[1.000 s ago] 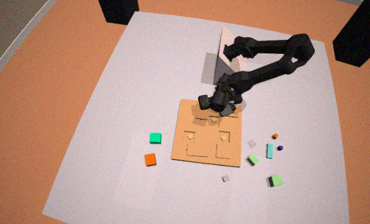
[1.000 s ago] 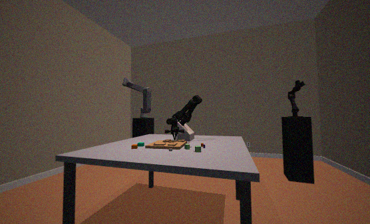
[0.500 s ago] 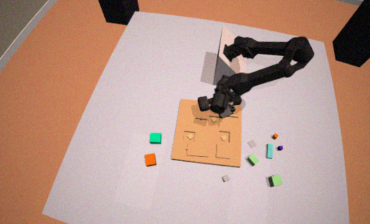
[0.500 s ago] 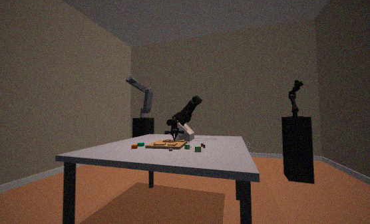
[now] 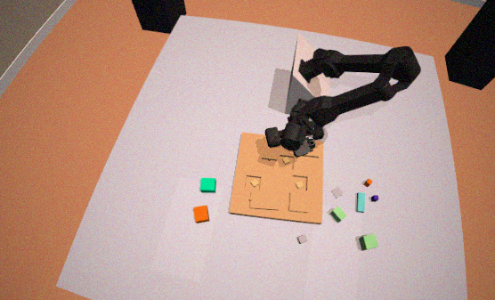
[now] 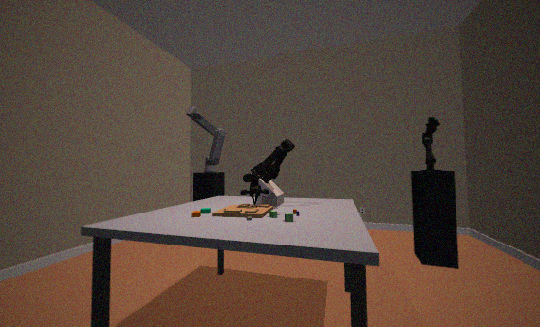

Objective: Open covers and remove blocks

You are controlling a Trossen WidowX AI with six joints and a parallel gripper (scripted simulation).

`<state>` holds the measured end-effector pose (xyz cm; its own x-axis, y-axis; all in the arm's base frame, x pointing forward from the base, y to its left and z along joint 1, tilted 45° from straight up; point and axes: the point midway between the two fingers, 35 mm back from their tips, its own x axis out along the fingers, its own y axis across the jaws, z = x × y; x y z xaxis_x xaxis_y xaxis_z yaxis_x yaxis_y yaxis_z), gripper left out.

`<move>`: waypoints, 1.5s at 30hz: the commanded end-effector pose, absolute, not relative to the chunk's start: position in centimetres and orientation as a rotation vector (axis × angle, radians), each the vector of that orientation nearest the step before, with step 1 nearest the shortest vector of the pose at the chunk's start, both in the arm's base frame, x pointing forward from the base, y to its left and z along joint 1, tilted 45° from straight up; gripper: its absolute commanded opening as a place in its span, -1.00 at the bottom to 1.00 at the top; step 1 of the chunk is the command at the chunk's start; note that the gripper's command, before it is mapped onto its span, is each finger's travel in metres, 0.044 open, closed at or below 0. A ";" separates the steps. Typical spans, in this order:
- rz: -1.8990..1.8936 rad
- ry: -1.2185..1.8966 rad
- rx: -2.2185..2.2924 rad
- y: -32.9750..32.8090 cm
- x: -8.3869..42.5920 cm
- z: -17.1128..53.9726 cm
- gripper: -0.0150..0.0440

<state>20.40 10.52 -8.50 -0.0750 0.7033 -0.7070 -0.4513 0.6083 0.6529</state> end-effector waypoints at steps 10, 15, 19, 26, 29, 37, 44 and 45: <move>0.965 1.332 0.231 10.2 20.6 -8.2 -0.49; 0.965 1.332 0.231 10.2 20.6 -8.2 -0.49; 0.965 1.332 0.231 10.2 20.6 -8.2 -0.49; 0.965 1.332 0.231 10.2 20.6 -8.2 -0.49; 0.965 1.332 0.231 10.2 20.6 -8.2 -0.49; 0.966 1.333 0.236 10.5 20.5 -8.6 -0.49; 0.965 1.332 0.231 10.9 20.6 -9.0 -0.49; 0.965 1.332 0.231 10.9 20.6 -9.1 -0.49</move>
<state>20.69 10.81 -8.86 -0.0660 0.7023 -0.7088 -0.4605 0.6088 0.6460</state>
